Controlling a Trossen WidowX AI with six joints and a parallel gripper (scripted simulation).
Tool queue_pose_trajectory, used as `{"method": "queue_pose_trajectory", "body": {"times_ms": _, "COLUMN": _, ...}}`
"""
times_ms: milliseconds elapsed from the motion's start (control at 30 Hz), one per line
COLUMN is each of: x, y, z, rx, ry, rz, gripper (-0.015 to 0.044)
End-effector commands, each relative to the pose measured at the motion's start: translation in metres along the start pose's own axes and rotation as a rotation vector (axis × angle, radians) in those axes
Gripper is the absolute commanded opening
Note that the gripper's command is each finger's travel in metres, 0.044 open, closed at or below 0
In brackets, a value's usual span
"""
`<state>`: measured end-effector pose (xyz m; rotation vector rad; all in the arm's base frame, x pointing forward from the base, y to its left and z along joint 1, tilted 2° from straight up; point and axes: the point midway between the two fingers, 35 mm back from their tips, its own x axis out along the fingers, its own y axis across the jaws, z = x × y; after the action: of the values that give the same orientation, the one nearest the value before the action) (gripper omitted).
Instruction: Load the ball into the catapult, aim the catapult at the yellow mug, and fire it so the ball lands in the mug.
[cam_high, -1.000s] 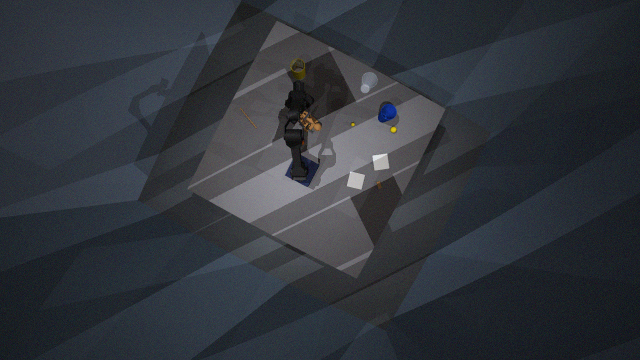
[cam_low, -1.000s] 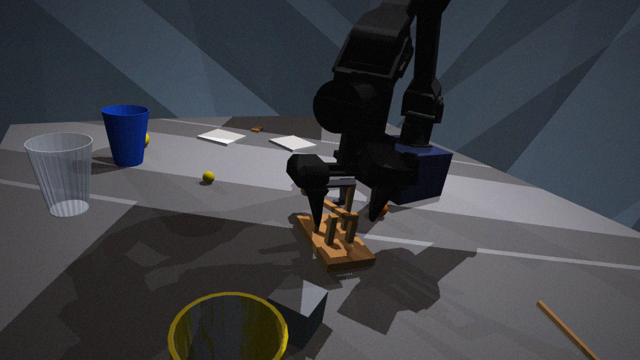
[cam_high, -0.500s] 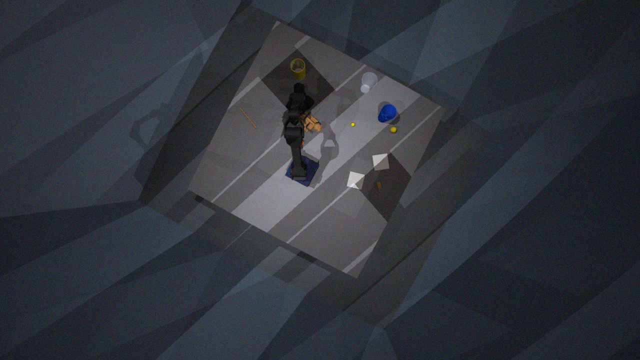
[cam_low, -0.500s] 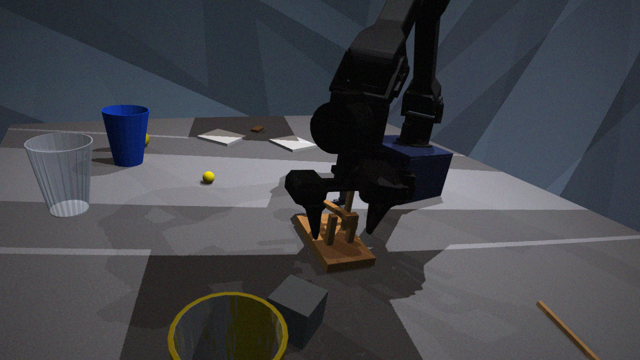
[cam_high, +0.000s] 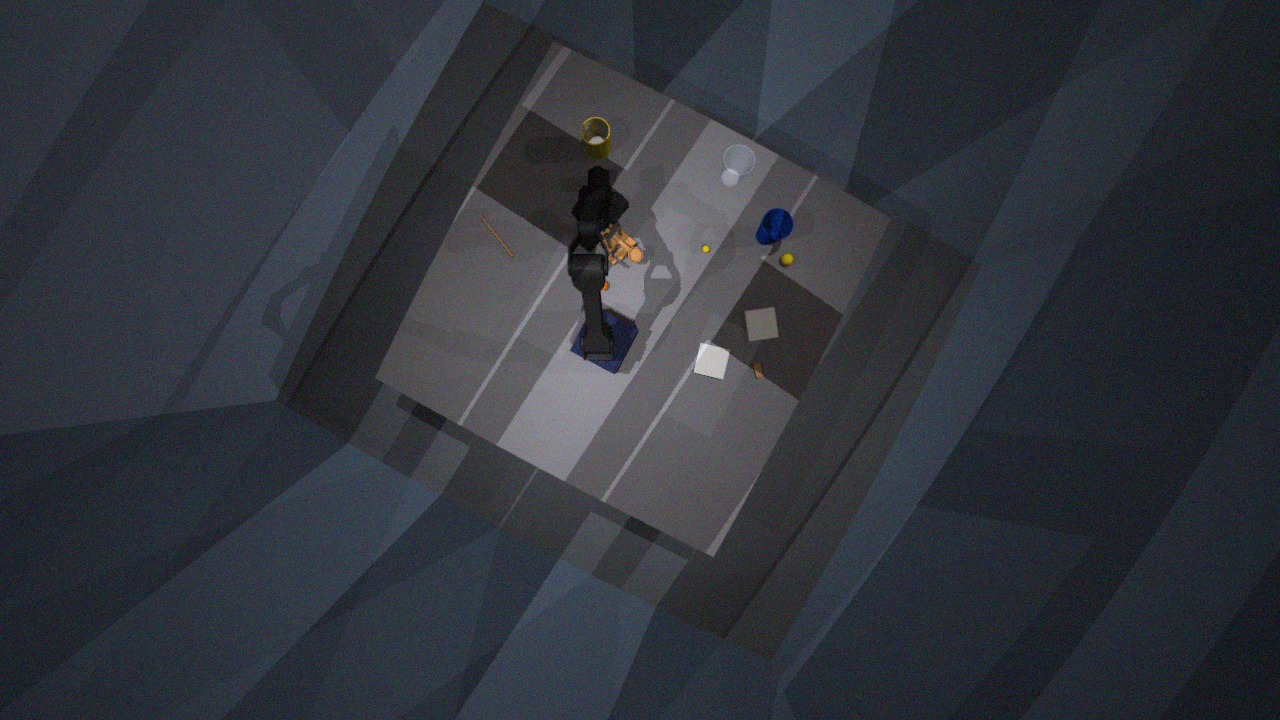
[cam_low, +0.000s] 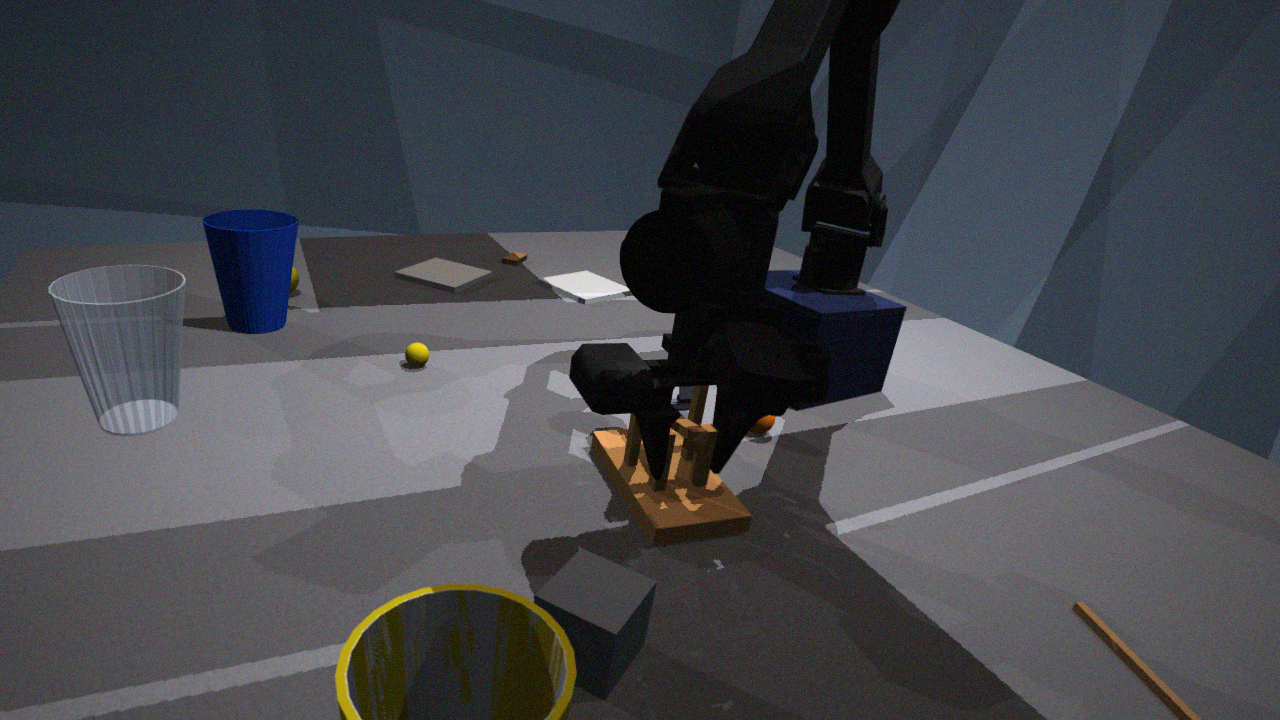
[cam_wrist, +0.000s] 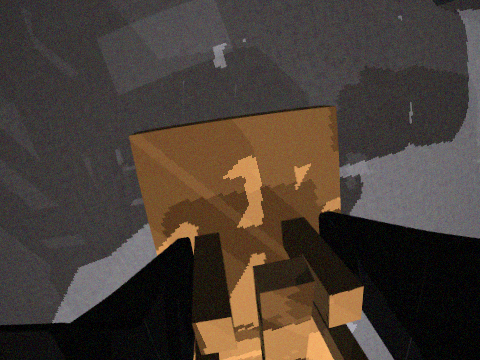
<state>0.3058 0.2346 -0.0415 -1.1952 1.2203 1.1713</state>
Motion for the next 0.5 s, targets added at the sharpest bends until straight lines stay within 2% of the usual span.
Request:
{"method": "queue_pose_trajectory", "body": {"times_ms": 0, "x": 0.0, "y": 0.0, "z": 0.0, "rx": 0.0, "ry": 0.0, "rz": -0.001, "gripper": 0.0145}}
{"method": "queue_pose_trajectory", "body": {"times_ms": 167, "x": 0.0, "y": 0.0, "z": 0.0, "rx": 0.0, "ry": 0.0, "rz": -0.001, "gripper": 0.0111}}
{"method": "queue_pose_trajectory", "body": {"times_ms": 233, "x": -0.011, "y": -0.001, "z": 0.001, "rx": 0.0, "ry": 0.0, "rz": -0.001, "gripper": 0.0059}}
{"method": "queue_pose_trajectory", "body": {"times_ms": 300, "x": -0.039, "y": -0.001, "z": 0.001, "rx": 0.0, "ry": 0.0, "rz": 0.0, "gripper": 0.0006}}
{"method": "queue_pose_trajectory", "body": {"times_ms": 467, "x": -0.05, "y": 0.0, "z": 0.0, "rx": 0.0, "ry": 0.0, "rz": 0.0, "gripper": 0.0}}
